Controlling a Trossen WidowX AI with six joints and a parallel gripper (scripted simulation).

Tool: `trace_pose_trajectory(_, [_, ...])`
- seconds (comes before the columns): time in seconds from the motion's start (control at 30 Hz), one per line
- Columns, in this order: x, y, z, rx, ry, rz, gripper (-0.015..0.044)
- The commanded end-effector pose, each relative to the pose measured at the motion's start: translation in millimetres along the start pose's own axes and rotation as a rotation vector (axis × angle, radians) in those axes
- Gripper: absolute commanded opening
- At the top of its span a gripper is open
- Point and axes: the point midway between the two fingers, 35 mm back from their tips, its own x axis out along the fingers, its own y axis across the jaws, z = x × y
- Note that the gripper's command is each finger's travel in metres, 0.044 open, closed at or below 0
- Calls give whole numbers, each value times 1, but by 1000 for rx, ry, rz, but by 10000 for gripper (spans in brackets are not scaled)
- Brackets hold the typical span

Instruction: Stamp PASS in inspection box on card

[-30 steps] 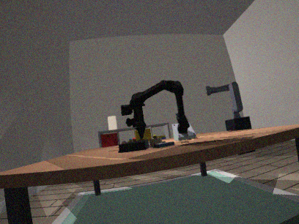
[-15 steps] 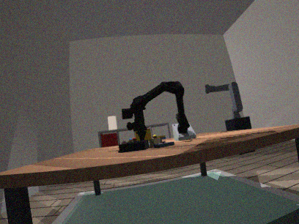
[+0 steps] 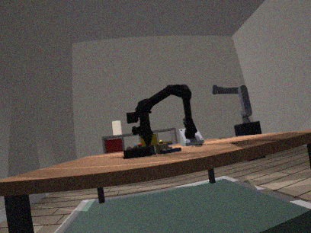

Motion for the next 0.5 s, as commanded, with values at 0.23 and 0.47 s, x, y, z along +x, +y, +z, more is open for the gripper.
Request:
trace_pose_trajectory(0.23, [-111, -4, 0, 116, -16, 14, 256])
trace_pose_trajectory(0.47, [-111, -4, 0, 116, -16, 14, 256])
